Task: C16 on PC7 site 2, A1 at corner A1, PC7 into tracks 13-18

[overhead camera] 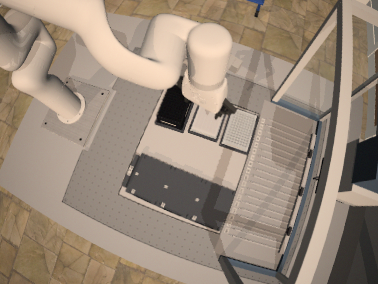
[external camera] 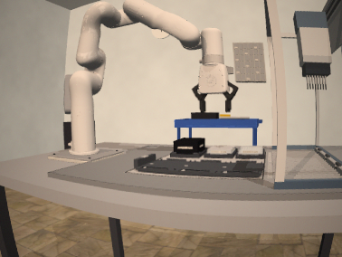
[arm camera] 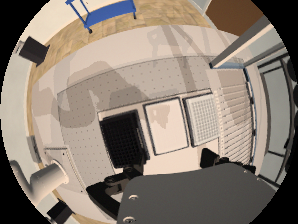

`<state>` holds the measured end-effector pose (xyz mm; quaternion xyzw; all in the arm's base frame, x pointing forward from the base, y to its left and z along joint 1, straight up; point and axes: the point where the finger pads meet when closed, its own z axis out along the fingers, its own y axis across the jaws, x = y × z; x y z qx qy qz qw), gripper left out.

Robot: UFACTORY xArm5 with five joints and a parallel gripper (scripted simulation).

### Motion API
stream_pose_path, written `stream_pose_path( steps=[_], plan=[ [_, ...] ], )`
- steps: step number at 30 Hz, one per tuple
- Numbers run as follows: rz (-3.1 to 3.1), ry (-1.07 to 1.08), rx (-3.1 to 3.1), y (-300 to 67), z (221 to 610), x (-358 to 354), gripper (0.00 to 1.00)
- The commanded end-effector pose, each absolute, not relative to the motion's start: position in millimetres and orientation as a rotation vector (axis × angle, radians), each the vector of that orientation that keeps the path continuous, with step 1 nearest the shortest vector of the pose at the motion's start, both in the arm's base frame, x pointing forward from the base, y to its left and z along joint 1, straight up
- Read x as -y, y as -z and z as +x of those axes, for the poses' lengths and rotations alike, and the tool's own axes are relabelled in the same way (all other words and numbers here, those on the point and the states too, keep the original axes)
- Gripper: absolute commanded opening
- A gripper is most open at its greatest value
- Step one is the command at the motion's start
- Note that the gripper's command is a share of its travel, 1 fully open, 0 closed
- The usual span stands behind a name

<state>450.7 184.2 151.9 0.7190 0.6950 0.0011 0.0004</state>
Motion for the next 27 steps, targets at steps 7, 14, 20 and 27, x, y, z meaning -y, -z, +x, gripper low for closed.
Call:
stream_pose_path(
  steps=[7,14,20,27],
  plan=[
    [2.007,-0.005,-2.415,-138.4,463.6,-215.7,1.00],
    [2.007,-0.005,-2.415,-138.4,463.6,-215.7,1.00],
    [2.007,-0.005,-2.415,-138.4,463.6,-215.7,1.00],
    [2.007,-0.005,-2.415,-130.0,463.6,-215.7,1.00]
  ],
)
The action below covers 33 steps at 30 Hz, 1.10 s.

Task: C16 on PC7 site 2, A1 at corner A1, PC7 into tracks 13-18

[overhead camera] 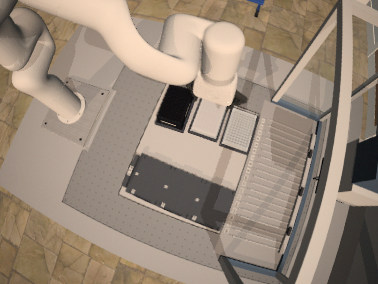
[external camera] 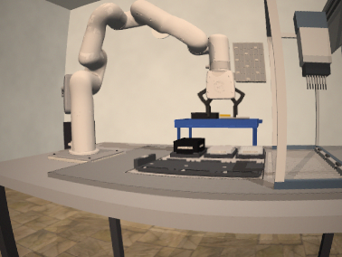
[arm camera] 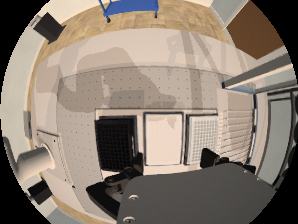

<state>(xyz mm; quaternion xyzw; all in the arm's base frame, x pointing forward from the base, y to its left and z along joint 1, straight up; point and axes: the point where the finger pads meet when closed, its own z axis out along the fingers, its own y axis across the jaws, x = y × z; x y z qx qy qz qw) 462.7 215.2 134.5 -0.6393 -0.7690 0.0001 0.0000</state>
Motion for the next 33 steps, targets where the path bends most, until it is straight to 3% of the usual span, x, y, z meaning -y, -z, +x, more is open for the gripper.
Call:
stream_pose_path(
  steps=[1,33],
  plan=[
    [-2.009,0.005,2.417,-128.4,463.6,-215.6,1.00],
    [-2.009,0.004,2.417,-81.6,463.9,-215.3,1.00]
  ],
)
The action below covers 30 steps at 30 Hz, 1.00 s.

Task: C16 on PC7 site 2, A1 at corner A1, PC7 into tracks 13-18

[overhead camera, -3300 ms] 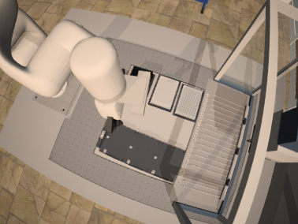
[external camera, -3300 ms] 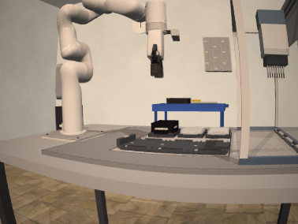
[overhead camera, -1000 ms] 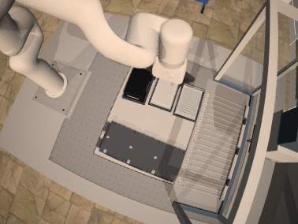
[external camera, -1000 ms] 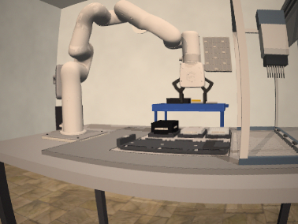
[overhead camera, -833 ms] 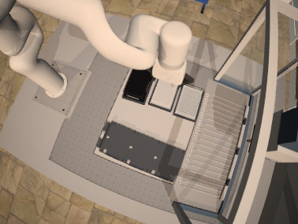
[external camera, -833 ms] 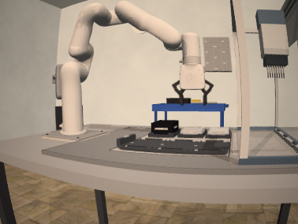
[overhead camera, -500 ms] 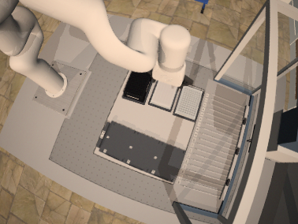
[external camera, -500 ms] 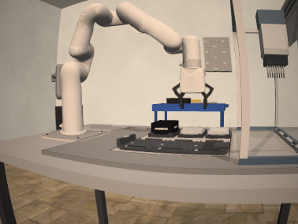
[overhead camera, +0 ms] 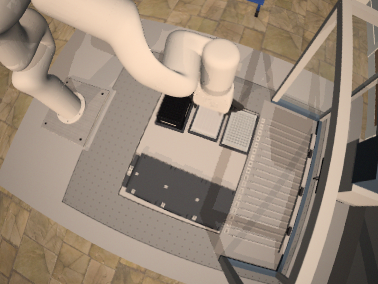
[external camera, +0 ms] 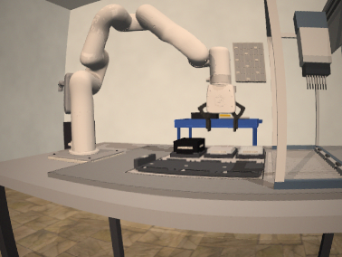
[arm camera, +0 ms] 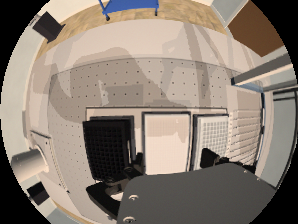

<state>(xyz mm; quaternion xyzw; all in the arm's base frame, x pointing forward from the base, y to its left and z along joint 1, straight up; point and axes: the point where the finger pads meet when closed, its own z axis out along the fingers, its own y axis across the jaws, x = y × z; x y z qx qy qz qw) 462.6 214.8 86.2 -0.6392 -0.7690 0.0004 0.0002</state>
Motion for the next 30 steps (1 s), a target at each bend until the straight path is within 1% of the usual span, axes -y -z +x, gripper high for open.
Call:
stream_pose_path(
  steps=[1,23,30],
  plan=[
    [-2.009,0.004,2.417,-80.0,463.9,-215.3,1.00],
    [-2.009,0.004,2.417,-46.6,464.0,-215.0,1.00],
    [-2.009,0.004,2.417,-46.4,464.0,-215.0,1.00]
  ],
)
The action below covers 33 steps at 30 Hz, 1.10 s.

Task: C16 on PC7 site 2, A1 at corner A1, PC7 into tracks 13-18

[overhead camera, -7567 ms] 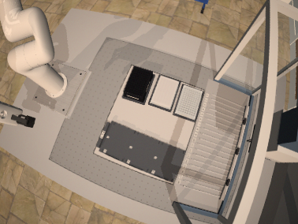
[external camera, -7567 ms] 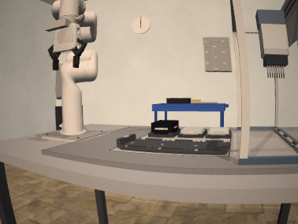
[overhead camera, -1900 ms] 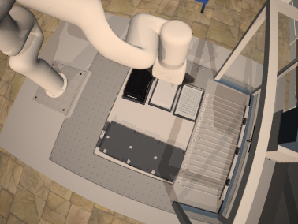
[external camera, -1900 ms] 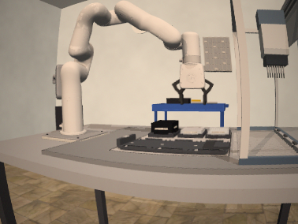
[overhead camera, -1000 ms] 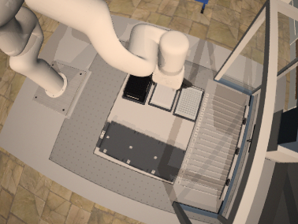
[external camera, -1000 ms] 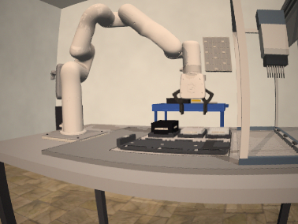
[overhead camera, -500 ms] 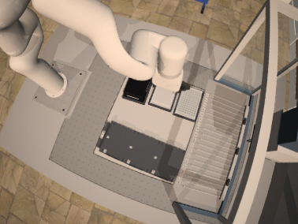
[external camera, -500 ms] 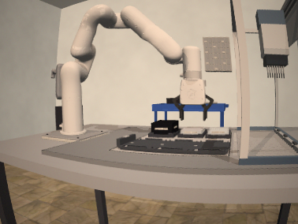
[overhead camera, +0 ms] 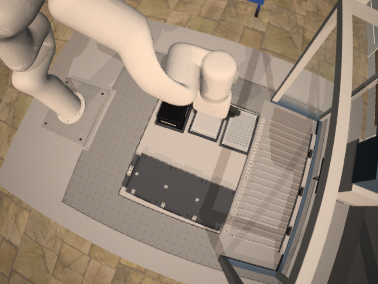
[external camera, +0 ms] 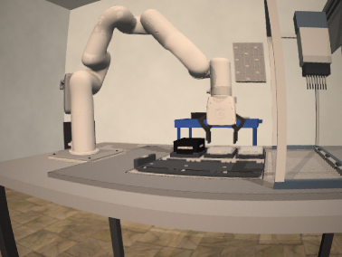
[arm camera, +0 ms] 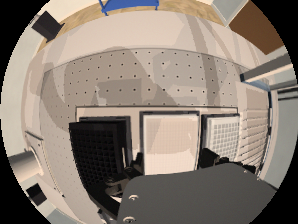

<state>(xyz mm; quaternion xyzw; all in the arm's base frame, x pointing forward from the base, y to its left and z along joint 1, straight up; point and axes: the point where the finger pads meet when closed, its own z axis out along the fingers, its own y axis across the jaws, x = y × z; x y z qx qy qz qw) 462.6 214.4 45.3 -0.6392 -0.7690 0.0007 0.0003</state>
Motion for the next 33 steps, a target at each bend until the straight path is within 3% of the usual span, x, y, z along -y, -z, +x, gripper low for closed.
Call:
stream_pose_path(
  steps=[1,33],
  plan=[
    [-2.009,0.004,2.417,-46.4,464.0,-215.0,1.00],
    [-2.009,0.004,2.417,-31.8,464.1,-214.9,1.00]
  ],
)
